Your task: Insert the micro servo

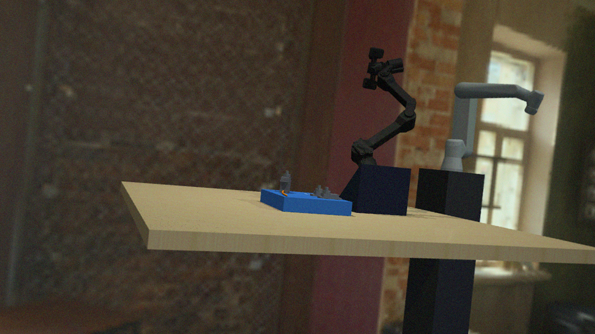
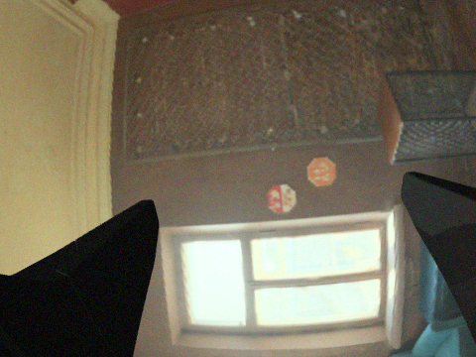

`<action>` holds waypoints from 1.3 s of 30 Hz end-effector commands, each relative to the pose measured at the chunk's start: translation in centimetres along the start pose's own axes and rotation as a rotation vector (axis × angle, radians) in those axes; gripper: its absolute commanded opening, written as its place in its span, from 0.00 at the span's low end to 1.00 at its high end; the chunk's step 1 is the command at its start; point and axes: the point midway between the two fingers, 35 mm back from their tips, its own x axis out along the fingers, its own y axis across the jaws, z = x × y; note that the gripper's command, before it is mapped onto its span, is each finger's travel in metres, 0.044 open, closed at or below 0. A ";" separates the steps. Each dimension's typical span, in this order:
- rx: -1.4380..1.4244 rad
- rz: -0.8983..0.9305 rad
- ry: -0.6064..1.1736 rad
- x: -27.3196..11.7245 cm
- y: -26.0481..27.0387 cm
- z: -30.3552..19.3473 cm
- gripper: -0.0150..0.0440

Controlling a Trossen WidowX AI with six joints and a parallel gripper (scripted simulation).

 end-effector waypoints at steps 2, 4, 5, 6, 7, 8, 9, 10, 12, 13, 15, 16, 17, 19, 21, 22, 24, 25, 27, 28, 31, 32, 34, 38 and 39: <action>-0.031 -0.001 0.066 0.6 -0.6 -3.1 1.00; -0.031 -0.004 0.091 0.7 -0.9 -4.2 1.00; -0.035 -0.009 0.108 0.8 -1.1 -4.9 1.00; -0.038 -0.014 0.128 0.9 -1.4 -5.8 1.00; -0.048 -0.020 0.154 0.9 -1.8 -6.8 1.00; -0.044 -0.027 0.170 1.0 -2.0 -7.5 1.00; -0.049 -0.027 0.172 1.0 -2.0 -7.6 1.00; -0.049 -0.028 0.175 1.0 -2.1 -7.7 1.00; -0.047 -0.032 0.185 1.0 -2.2 -8.2 1.00; -0.042 -0.028 0.191 1.0 -2.2 -8.4 1.00; -0.037 -0.027 0.217 1.0 -2.4 -9.4 1.00; -0.034 -0.023 0.236 0.9 -2.6 -10.0 1.00; -0.029 -0.019 0.260 0.8 -2.8 -10.8 1.00; -0.058 -0.011 0.280 0.7 -2.9 -11.8 1.00; -0.060 -0.013 0.296 0.7 -3.1 -12.5 1.00; -0.062 -0.016 0.310 0.7 -3.3 -13.0 1.00; -0.074 -0.024 0.341 0.6 -3.8 -14.3 1.00; -0.081 -0.024 0.359 0.5 -4.0 -15.1 1.00; -0.083 -0.026 0.368 0.5 -4.1 -15.5 1.00; -0.082 -0.028 0.371 0.5 -4.1 -15.6 1.00; -0.074 -0.041 0.394 0.3 -4.6 -16.9 1.00; -0.073 -0.048 0.405 0.3 -4.9 -17.4 1.00; -0.072 -0.066 0.441 0.0 -5.5 -18.9 1.00; -0.048 -0.106 0.519 -0.8 -6.8 -22.3 1.00; -0.040 -0.108 0.541 -1.1 -7.1 -23.0 1.00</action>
